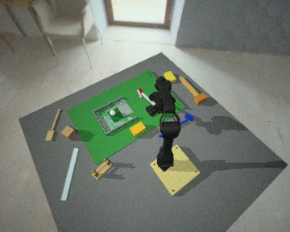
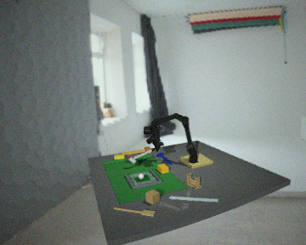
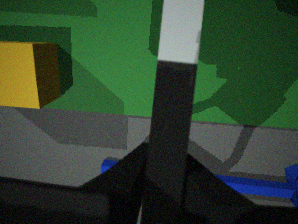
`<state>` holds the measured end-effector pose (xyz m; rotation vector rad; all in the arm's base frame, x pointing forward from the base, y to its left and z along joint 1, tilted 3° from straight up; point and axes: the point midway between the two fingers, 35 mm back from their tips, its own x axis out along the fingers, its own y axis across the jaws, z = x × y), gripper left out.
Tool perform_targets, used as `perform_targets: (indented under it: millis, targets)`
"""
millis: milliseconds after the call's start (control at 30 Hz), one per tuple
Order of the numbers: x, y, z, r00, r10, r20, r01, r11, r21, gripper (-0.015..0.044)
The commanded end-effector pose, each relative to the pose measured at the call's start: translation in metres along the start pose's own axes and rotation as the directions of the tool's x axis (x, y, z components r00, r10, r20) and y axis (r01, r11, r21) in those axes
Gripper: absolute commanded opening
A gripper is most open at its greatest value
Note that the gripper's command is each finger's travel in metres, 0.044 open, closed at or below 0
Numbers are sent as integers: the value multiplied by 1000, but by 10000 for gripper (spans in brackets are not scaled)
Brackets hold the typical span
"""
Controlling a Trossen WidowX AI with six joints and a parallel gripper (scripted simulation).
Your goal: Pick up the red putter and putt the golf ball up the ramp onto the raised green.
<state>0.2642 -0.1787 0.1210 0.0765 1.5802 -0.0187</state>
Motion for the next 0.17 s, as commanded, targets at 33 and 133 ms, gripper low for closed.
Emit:
perform_targets:
  millis: [33,133]
  targets:
    - [0,0,0,1000,-1,2,1,1000,0,0]
    - [0,0,0,1000,-1,2,1,1000,0,0]
